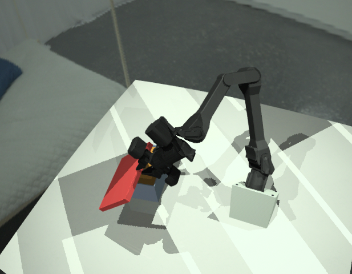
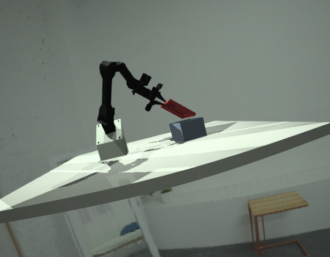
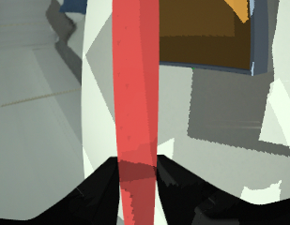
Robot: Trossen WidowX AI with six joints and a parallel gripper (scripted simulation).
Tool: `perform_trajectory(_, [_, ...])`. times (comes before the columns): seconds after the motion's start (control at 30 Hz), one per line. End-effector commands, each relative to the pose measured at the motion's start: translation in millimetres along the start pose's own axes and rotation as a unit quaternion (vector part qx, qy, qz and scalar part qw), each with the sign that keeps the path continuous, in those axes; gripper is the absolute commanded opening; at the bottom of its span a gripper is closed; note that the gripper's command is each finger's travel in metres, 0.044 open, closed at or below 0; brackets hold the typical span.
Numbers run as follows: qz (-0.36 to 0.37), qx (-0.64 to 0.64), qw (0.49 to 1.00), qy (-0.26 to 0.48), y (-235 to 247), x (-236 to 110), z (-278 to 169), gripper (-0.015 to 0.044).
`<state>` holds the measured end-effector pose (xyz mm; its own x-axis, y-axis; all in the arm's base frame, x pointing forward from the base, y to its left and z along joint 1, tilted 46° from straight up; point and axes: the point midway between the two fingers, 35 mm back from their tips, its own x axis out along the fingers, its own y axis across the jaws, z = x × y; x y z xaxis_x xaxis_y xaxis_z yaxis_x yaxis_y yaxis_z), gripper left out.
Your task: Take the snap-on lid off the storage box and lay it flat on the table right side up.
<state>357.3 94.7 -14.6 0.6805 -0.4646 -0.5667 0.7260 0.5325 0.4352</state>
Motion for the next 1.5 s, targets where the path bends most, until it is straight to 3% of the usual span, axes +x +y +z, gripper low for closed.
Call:
perform_trajectory(0.0, [0.006, 0.004, 1.0, -0.001, 5, -3, -9, 0.0])
perform_trajectory(1.47, [0.007, 0.006, 1.0, 0.001, 0, -11, -97, 0.0])
